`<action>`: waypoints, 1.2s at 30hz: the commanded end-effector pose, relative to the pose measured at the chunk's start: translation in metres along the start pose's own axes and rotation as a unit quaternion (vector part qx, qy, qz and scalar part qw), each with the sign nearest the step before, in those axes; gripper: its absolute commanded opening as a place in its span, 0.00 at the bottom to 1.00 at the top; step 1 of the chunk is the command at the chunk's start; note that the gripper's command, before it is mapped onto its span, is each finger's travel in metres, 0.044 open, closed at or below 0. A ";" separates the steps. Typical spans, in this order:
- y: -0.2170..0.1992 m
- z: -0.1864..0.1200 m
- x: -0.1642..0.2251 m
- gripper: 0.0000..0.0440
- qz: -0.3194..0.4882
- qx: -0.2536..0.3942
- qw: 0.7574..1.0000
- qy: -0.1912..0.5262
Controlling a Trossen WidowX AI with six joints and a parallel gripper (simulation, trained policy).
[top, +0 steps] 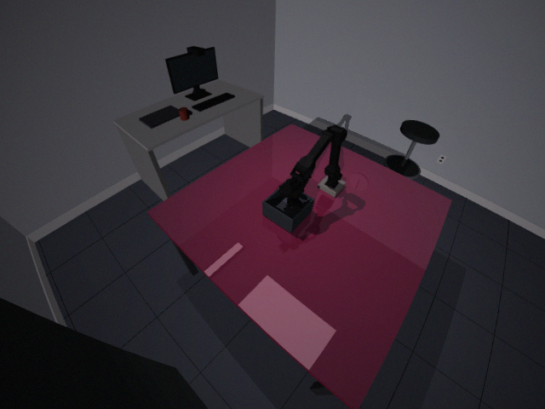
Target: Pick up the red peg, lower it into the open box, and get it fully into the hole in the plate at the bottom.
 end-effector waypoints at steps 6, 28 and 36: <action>-0.001 0.007 -0.010 0.41 -0.028 -0.007 0.999 0.024; 0.038 -0.025 -0.059 1.00 -0.038 -0.063 0.996 0.055; 0.059 -0.046 -0.072 1.00 -0.052 -0.104 0.992 0.057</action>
Point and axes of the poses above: the point midway between the two fingers, 35 mm back from their tips, its own z axis out along the fingers, its own y axis across the jaws, x = y × z, the point moved 9 cm from there along -z, back along the fingers, and after that the axes turned 2 degrees about z, right-handed, at the moved point
